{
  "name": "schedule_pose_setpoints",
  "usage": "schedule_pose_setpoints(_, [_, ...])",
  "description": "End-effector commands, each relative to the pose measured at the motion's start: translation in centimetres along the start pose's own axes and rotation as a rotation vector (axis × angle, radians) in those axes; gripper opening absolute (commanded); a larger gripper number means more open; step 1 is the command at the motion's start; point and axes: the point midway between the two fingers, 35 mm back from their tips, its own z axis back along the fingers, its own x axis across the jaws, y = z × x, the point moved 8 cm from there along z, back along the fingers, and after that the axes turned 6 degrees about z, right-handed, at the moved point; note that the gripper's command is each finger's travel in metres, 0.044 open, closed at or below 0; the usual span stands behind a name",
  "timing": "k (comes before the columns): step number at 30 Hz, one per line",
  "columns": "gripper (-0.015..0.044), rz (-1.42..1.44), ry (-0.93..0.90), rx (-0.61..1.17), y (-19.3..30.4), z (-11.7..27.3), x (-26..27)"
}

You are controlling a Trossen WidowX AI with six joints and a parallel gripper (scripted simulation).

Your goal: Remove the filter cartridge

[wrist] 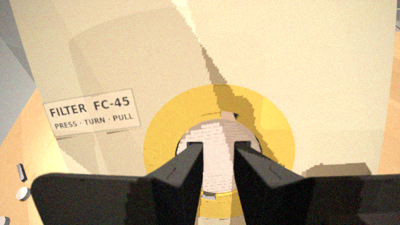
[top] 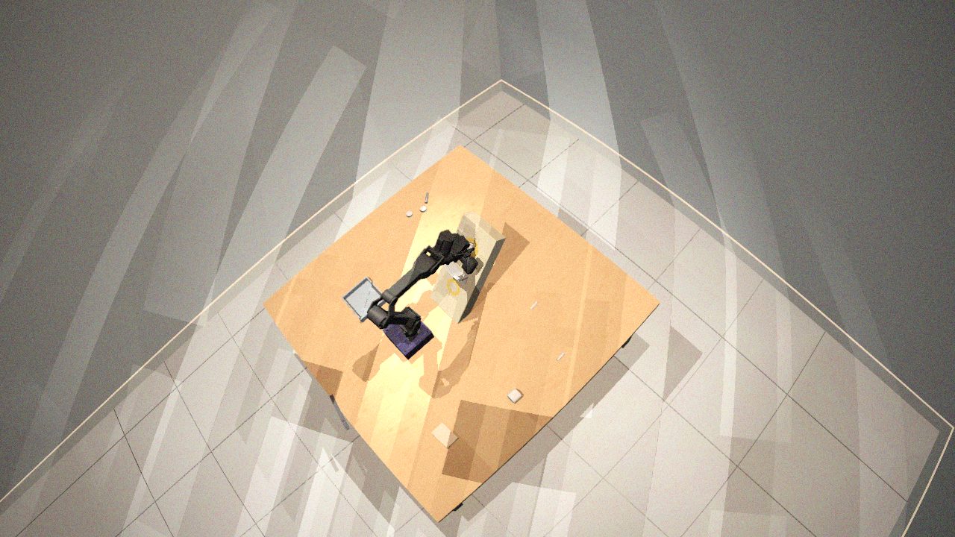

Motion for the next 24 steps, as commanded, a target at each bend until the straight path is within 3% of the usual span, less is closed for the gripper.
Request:
schedule_pose_setpoints(1, [0.0005, 0.0, 0.0, -0.001, -0.02, 0.0, 0.01])
schedule_pose_setpoints(7, [0.0, 0.068, -0.001, 0.001, 0.01, -0.26, 0.04])
schedule_pose_setpoints(24, [0.0, 0.653, -0.004, 0.002, 0.03, -0.64, 0.08])
